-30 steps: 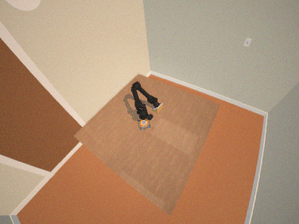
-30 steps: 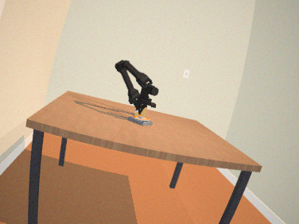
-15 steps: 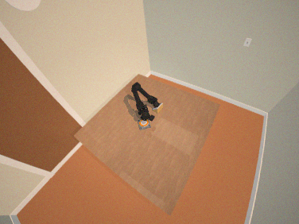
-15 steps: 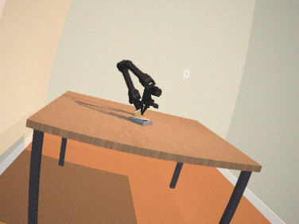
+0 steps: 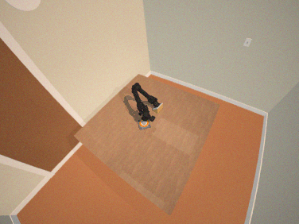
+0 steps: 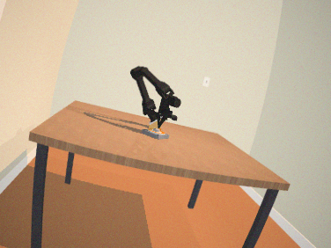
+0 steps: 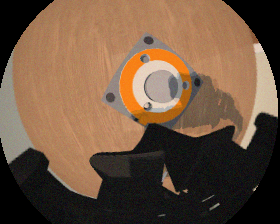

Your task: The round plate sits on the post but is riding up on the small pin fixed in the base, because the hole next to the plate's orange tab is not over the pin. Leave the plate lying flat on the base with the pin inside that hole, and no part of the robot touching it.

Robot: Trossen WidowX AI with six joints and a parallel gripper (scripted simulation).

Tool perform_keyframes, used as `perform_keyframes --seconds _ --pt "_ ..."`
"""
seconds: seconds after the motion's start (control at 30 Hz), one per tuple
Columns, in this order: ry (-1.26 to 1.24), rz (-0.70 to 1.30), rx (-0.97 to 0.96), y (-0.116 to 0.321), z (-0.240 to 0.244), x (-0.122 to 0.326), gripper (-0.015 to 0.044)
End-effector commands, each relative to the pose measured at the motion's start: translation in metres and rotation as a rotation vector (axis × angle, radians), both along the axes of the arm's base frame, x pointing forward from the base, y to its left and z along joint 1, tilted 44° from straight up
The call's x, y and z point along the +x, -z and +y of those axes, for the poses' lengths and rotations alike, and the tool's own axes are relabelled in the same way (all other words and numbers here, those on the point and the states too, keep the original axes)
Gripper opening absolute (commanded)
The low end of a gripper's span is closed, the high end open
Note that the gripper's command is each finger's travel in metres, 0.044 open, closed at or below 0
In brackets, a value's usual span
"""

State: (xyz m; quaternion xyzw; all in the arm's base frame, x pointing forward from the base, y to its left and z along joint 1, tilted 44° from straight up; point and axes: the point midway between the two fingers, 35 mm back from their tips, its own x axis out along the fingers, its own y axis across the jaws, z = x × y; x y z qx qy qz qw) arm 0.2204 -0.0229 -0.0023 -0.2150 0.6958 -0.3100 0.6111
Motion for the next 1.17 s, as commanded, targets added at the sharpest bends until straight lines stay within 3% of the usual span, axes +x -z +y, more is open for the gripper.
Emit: perform_keyframes --seconds 0.0,0.43,1.13 --pt "0.004 -0.006 0.003 0.002 0.002 0.002 0.0" --pt "0.004 -0.005 0.005 -0.032 0.033 0.008 0.0" --pt "-0.002 -0.004 0.004 -0.027 0.029 0.008 0.0"
